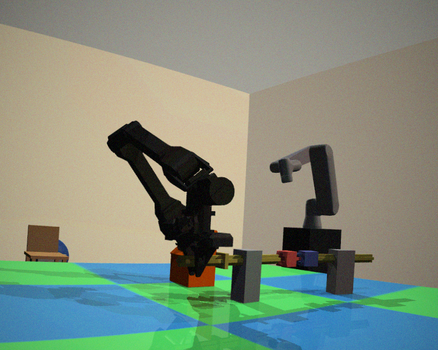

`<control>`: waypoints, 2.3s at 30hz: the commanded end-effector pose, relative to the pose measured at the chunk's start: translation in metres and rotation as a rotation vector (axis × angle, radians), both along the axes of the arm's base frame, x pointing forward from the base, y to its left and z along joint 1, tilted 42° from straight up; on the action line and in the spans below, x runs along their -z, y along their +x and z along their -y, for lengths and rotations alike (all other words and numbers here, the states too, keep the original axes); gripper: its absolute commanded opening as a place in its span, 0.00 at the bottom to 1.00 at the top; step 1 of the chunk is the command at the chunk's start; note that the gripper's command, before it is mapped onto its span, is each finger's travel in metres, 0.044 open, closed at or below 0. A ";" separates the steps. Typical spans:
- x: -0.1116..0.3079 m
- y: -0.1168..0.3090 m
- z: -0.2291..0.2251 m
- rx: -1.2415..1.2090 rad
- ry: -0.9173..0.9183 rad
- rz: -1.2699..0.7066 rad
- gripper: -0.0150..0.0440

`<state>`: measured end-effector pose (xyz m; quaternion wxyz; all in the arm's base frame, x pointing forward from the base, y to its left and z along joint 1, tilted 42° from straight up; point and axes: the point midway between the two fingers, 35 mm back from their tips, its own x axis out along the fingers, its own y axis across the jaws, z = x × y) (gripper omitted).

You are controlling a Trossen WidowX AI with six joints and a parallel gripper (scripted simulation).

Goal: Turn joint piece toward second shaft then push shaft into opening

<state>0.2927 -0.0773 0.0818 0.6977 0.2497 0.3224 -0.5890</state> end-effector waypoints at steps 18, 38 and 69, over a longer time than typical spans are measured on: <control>0.022 -0.005 -0.024 0.001 -0.002 0.003 0.25; 0.033 -0.008 -0.035 0.001 -0.002 0.000 0.25; 0.033 -0.008 -0.035 0.001 -0.002 0.000 1.00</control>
